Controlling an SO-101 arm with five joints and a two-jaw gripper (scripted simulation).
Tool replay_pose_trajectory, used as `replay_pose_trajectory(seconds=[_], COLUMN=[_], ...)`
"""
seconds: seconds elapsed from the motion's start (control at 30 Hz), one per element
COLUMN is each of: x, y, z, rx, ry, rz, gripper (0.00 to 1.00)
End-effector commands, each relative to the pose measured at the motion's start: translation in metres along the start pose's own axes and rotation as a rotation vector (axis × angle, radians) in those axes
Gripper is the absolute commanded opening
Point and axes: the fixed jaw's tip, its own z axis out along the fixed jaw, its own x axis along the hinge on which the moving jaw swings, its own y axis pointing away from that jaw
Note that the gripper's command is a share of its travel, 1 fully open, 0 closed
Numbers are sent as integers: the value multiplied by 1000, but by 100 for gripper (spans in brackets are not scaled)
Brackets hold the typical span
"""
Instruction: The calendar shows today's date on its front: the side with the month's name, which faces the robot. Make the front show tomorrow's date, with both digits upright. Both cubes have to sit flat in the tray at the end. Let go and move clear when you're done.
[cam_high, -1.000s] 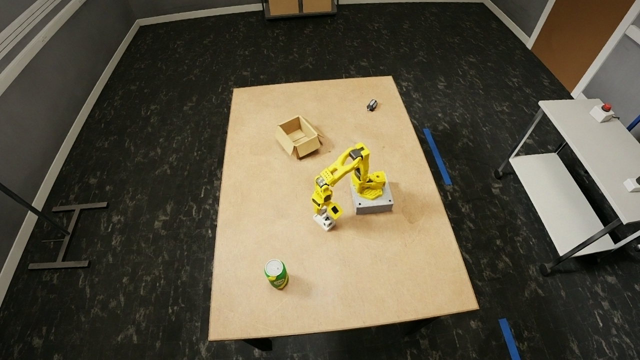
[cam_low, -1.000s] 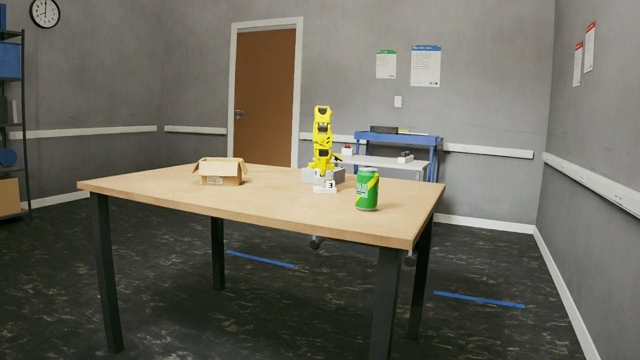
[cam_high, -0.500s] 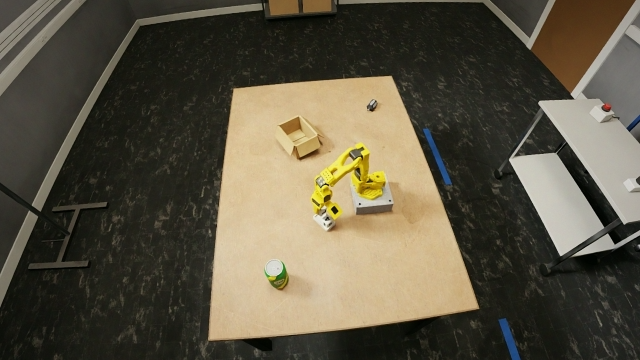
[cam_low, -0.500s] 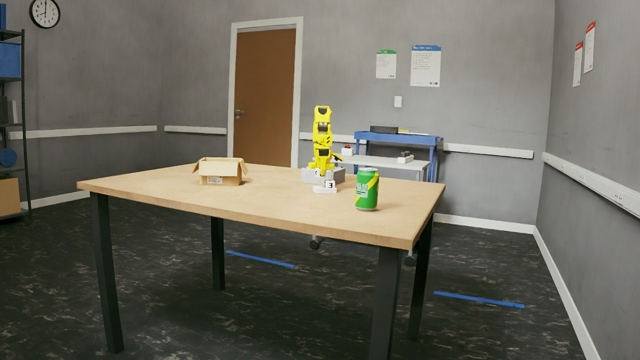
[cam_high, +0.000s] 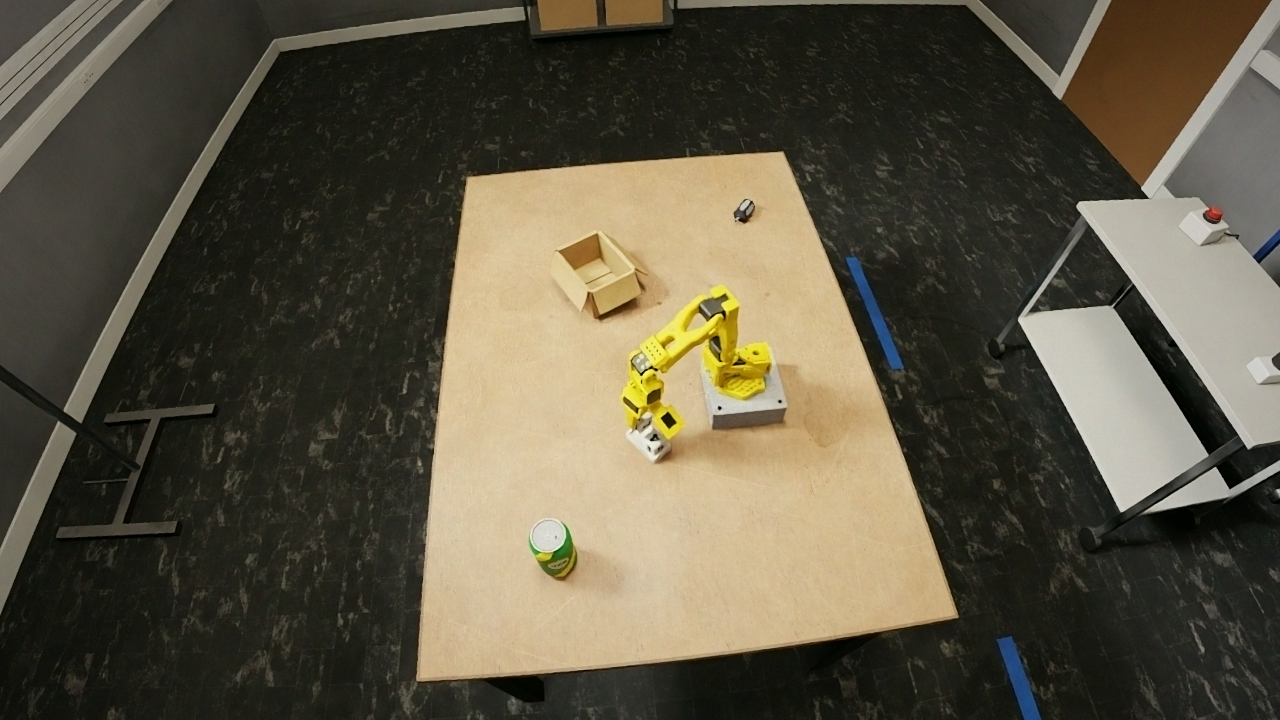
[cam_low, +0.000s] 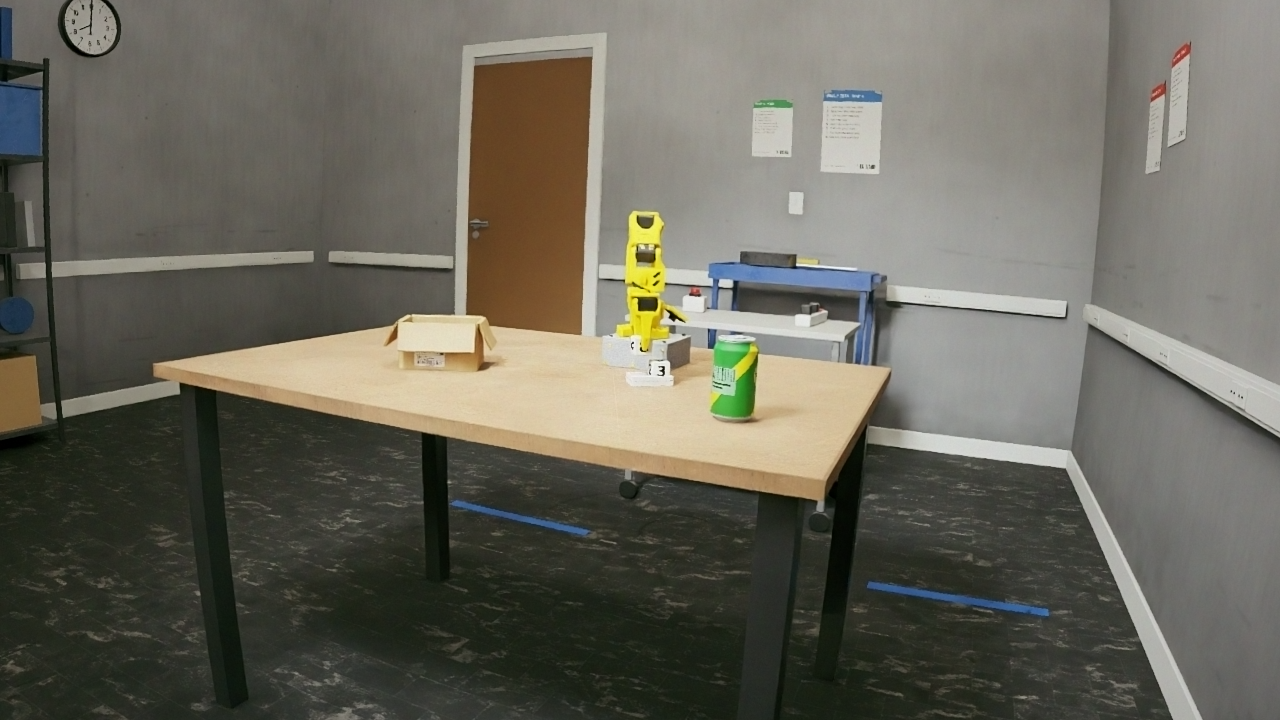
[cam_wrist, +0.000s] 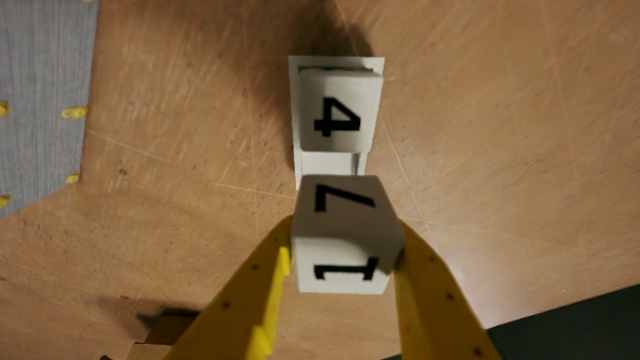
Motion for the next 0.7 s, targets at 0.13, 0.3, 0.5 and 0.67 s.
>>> replay_pose_trajectory(seconds=[0.13, 0.3, 0.5, 0.67], x=[-2, -2, -2, -2], y=[-1, -1, 0, 1], z=[-1, -1, -1, -1], rx=[4, 4, 4, 4], ry=[-1, -1, -1, -1], rz=[-8, -8, -6, -4], gripper=[0, 0, 0, 0])
